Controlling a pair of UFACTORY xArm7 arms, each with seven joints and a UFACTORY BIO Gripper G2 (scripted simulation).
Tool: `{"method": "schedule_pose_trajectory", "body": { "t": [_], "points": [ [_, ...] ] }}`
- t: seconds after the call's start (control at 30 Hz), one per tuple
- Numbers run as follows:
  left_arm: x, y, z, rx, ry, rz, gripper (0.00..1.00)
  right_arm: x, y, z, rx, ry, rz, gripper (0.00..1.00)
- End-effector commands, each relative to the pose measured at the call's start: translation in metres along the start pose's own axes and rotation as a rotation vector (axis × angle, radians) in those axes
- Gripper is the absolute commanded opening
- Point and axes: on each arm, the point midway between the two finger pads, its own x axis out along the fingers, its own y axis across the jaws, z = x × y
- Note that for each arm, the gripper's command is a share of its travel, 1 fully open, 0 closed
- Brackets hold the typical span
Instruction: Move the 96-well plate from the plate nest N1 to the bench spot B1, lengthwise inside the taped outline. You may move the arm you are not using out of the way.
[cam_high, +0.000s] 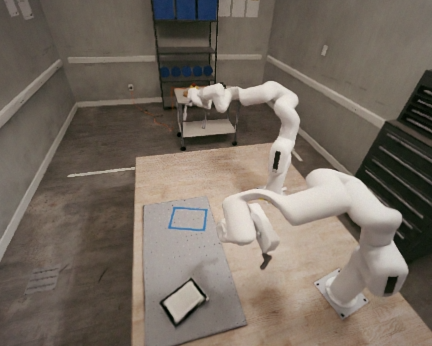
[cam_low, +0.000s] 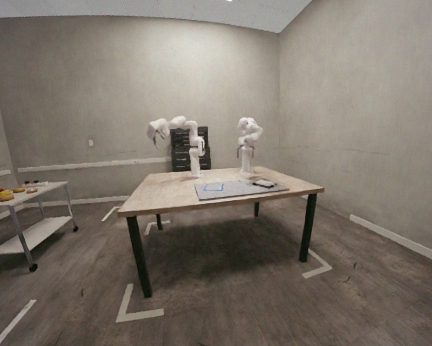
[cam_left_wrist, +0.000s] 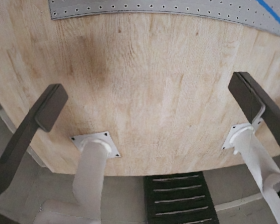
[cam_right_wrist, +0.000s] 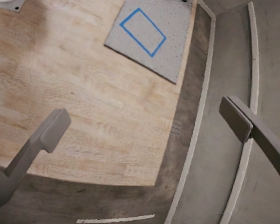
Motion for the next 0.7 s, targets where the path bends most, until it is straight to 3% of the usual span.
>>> {"method": "schedule_pose_trajectory", "body": {
  "t": [0.0,0.53,0.67],
  "points": [
    [-0.001,0.0,0.001,0.0,-0.004,-0.002,1.0,-0.017,0.004,0.011,-0.023,0.059,0.071,1.0],
    [-0.001,0.0,0.001,0.0,-0.004,-0.002,1.0,-0.085,0.031,0.058,-0.089,0.255,0.368,1.0],
    [-0.001,0.0,0.001,0.0,-0.004,-0.002,1.0,-0.093,0.034,0.064,-0.093,0.277,0.402,1.0]
  ]
}}
